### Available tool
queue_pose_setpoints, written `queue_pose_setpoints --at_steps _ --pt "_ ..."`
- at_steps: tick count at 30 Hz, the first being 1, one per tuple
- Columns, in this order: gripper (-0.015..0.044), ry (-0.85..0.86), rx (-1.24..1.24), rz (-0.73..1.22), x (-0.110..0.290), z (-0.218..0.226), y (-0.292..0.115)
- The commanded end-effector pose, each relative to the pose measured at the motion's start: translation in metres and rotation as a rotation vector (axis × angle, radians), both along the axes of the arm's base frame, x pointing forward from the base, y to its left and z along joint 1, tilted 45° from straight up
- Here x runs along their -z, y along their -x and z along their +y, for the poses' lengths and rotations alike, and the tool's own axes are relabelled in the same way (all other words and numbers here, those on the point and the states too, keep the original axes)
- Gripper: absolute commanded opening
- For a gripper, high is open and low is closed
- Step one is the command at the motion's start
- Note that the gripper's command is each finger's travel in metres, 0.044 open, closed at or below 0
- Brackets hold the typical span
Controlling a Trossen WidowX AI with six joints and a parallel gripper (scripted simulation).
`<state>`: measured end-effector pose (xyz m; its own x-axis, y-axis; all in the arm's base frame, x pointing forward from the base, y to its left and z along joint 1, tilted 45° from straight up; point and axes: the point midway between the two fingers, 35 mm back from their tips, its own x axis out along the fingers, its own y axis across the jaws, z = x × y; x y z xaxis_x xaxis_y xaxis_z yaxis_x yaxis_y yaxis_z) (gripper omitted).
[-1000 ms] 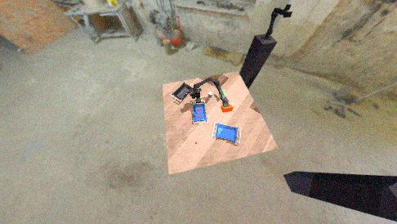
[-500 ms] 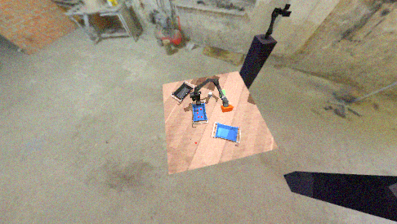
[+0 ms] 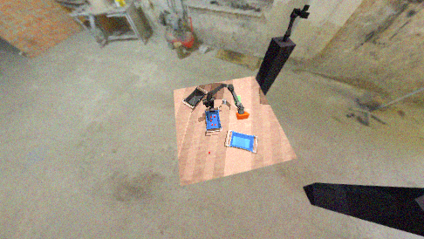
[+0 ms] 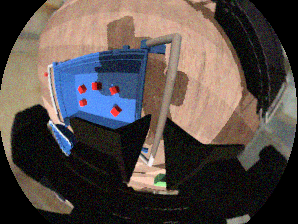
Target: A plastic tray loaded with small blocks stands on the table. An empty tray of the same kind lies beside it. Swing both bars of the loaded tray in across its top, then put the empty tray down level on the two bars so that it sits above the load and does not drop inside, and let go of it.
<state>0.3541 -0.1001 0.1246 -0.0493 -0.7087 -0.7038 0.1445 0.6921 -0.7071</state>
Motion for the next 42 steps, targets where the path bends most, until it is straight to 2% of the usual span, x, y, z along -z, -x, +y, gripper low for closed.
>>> queue_pose_setpoints --at_steps 1,15,27,42 --pt "0.0085 -0.011 -0.004 0.005 0.008 0.015 -0.003" --pt "0.0085 -0.012 -0.004 0.005 0.054 0.034 -0.008" --pt "0.0085 -0.014 -0.004 0.005 0.020 0.062 -0.010" --pt "0.0085 -0.016 -0.008 0.004 0.027 0.057 -0.011"
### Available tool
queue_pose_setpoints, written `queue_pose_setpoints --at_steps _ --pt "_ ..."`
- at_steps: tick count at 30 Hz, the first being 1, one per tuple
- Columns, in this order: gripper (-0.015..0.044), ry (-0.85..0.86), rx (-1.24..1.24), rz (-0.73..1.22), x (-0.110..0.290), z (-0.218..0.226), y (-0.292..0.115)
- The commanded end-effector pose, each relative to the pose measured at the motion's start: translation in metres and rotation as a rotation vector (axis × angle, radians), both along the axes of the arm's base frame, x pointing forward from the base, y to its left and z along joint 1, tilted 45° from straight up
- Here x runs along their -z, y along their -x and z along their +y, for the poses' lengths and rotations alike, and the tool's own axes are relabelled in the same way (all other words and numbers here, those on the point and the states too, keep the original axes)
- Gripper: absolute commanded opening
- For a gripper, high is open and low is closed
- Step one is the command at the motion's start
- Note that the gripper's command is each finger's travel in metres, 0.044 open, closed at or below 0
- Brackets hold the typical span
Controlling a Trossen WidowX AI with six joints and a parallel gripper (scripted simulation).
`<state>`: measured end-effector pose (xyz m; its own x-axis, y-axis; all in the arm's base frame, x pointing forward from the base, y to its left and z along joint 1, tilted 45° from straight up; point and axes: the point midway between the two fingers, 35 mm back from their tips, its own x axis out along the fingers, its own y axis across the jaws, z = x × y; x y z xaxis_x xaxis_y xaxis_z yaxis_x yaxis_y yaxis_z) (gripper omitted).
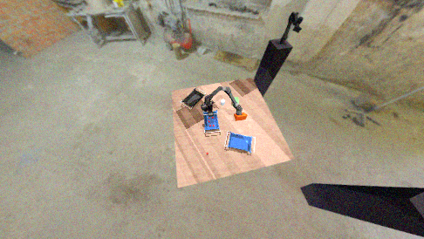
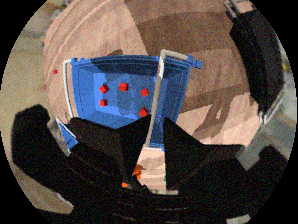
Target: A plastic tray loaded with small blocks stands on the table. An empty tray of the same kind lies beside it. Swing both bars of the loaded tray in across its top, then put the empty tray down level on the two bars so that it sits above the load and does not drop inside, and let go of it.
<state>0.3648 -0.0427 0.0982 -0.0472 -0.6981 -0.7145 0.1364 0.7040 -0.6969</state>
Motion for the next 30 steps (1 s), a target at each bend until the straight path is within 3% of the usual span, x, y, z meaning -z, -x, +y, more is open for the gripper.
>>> queue_pose_setpoints --at_steps 1,13,18,20,30 --pt "0.0085 0.000 -0.001 0.000 0.000 0.000 0.000" --pt "0.0085 0.000 -0.001 0.000 0.000 0.000 0.000" --pt "0.0085 -0.002 -0.001 0.000 -0.019 0.019 -0.002" --pt "0.0085 0.001 0.002 0.006 -0.002 0.013 -0.006" --pt "0.0085 -0.018 -0.001 -0.001 0.106 0.132 -0.043"
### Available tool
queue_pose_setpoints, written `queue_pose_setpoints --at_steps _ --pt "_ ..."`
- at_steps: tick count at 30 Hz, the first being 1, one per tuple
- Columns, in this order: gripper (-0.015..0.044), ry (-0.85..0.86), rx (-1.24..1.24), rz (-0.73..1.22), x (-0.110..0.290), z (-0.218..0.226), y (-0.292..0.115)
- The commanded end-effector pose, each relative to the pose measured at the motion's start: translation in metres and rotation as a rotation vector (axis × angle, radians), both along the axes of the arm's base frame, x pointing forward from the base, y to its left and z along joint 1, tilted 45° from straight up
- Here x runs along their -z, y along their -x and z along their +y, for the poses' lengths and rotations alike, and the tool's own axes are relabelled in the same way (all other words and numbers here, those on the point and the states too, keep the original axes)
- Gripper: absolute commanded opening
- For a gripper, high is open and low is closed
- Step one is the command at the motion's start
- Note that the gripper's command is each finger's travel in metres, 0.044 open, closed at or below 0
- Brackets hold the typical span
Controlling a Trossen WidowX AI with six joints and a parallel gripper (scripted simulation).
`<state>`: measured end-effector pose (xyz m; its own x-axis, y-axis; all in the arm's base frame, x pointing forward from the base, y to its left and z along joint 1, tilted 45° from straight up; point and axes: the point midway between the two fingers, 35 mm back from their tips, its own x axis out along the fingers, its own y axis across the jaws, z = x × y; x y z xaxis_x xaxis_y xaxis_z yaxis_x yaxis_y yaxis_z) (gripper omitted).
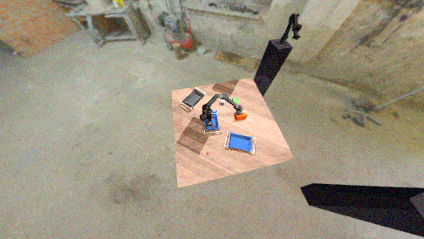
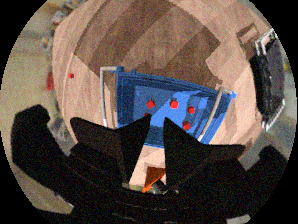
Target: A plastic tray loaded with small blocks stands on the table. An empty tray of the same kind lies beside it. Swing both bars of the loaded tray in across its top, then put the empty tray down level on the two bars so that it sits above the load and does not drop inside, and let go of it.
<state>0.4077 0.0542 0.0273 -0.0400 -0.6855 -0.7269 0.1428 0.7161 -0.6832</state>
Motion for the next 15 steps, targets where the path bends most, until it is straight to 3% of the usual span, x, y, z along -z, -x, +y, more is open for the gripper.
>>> queue_pose_setpoints --at_steps 1,5,15 --pt "0.0085 0.000 0.000 0.008 0.048 0.047 0.000" --pt "0.0085 0.006 0.004 0.006 0.092 0.085 0.009" --pt "0.0085 0.007 0.004 0.006 0.095 0.085 0.009"
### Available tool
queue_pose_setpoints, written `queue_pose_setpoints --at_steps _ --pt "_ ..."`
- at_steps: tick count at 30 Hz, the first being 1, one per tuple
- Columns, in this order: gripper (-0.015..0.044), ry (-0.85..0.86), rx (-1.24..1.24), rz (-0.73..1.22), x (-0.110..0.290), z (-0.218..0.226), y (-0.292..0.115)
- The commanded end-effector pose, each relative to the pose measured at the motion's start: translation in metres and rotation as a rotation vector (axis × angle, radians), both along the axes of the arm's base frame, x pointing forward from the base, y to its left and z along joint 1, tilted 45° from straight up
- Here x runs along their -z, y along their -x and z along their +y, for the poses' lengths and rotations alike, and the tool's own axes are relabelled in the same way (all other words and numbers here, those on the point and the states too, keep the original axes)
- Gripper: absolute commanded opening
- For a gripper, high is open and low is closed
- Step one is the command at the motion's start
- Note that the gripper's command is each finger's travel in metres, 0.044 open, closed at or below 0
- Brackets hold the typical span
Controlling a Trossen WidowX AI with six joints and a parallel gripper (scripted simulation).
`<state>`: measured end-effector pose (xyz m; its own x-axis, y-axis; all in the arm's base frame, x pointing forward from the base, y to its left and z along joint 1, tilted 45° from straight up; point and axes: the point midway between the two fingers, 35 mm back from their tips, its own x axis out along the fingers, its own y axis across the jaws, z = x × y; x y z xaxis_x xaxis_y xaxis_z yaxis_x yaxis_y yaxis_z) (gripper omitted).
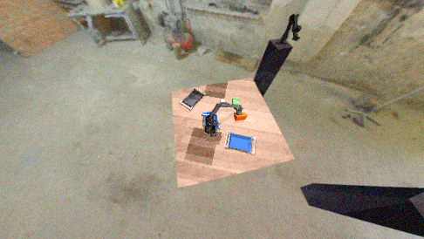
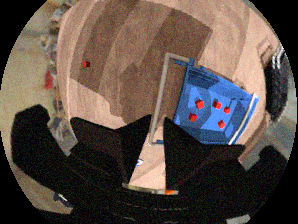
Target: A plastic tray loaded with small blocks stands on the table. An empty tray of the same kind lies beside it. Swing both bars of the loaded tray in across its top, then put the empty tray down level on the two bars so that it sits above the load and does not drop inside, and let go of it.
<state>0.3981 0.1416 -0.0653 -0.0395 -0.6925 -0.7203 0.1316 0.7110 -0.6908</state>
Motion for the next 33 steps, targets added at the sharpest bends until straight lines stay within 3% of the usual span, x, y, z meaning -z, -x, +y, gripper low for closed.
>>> queue_pose_setpoints --at_steps 1,22,33 --pt "0.0085 -0.002 0.012 -0.002 0.003 -0.003 -0.001" --pt "0.0085 0.000 0.012 -0.003 0.044 -0.043 0.002" --pt "0.0085 0.000 0.012 -0.002 0.012 -0.036 0.003"
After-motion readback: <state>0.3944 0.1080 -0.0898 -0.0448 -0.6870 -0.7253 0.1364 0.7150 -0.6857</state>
